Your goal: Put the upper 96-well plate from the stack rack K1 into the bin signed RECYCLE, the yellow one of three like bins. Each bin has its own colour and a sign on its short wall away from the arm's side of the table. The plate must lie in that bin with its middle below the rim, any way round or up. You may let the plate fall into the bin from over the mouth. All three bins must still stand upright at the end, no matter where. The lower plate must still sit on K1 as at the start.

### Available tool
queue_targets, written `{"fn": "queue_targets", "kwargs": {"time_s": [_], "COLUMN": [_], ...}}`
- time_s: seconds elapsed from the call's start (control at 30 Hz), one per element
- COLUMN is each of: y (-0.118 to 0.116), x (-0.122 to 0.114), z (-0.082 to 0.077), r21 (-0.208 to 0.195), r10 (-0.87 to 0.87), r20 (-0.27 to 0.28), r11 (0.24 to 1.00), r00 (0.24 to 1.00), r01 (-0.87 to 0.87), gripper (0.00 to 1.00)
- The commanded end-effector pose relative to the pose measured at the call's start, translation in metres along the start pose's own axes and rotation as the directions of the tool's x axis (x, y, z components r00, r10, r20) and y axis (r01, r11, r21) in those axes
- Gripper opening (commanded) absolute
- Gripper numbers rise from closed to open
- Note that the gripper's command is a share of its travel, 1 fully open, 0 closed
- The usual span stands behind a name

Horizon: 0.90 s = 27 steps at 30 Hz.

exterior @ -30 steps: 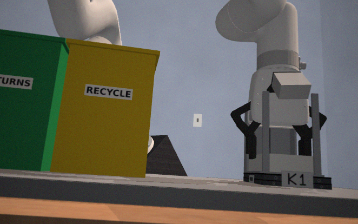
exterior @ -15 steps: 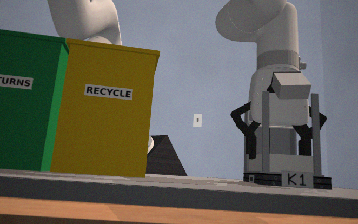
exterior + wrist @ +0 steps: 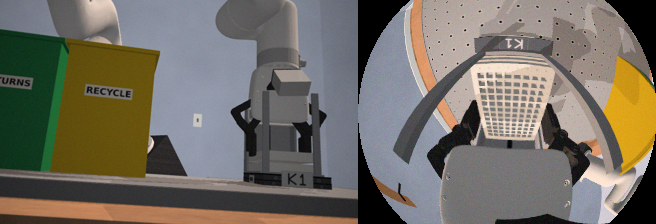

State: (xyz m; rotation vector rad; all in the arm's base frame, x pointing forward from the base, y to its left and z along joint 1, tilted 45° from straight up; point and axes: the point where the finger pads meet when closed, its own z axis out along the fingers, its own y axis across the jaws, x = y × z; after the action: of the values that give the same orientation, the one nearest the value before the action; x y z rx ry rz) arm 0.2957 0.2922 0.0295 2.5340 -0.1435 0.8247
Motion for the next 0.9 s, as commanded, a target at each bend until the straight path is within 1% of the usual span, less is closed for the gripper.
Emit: {"fn": "queue_targets", "kwargs": {"time_s": [0.0,0.63,0.87], "y": [-0.001,-0.001,-0.001], "x": [0.0,0.0,0.0], "z": [-0.005,-0.017,-0.017], "r21": [0.005,0.005,0.005], "r10": [0.0,0.0,0.0], "r20": [-0.001,-0.001,-0.001], "r11": [1.0,1.0,1.0], "r00": [1.0,1.0,1.0], "r01": [0.0,0.0,0.0], "gripper": [0.0,0.0,0.0]}}
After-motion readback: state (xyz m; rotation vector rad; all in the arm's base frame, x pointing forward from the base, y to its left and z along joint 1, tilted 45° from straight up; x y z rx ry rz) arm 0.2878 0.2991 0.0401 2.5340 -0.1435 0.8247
